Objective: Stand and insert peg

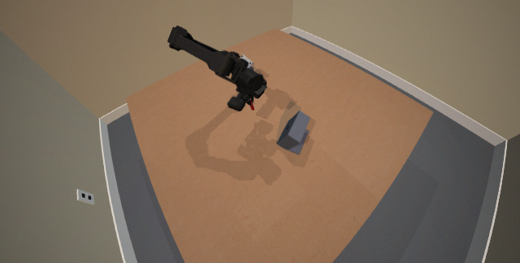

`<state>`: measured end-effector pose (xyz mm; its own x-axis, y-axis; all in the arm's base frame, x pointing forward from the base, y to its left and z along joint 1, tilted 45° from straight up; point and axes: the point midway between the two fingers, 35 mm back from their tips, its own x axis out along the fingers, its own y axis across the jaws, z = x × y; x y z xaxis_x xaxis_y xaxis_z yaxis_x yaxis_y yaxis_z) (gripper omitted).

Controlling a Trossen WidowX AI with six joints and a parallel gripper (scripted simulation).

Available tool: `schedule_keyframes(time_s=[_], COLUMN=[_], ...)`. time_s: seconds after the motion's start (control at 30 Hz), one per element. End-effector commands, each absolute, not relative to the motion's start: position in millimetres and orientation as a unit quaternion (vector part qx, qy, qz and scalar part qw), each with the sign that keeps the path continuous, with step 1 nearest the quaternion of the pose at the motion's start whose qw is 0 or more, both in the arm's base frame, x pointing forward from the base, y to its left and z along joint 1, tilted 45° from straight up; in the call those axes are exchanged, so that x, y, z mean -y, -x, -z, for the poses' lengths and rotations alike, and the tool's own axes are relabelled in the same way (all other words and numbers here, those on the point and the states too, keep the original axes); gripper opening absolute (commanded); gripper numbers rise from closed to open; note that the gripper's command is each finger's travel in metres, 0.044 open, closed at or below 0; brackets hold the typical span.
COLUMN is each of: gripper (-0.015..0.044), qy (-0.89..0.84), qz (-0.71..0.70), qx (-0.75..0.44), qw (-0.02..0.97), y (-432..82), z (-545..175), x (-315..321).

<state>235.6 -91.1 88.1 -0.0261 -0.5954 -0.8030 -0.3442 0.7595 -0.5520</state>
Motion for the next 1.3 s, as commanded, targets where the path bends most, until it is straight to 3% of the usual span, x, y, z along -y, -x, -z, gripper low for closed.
schedule_keyframes(time_s=[0.0,1.27], gripper=[0.0000,0.0000], qy=[0.319,0.267], qz=[0.087,-0.009], qx=[-0.705,-0.613], qw=[0.627,0.743], y=[-235,-251], z=[-82,-53], x=[91,92])
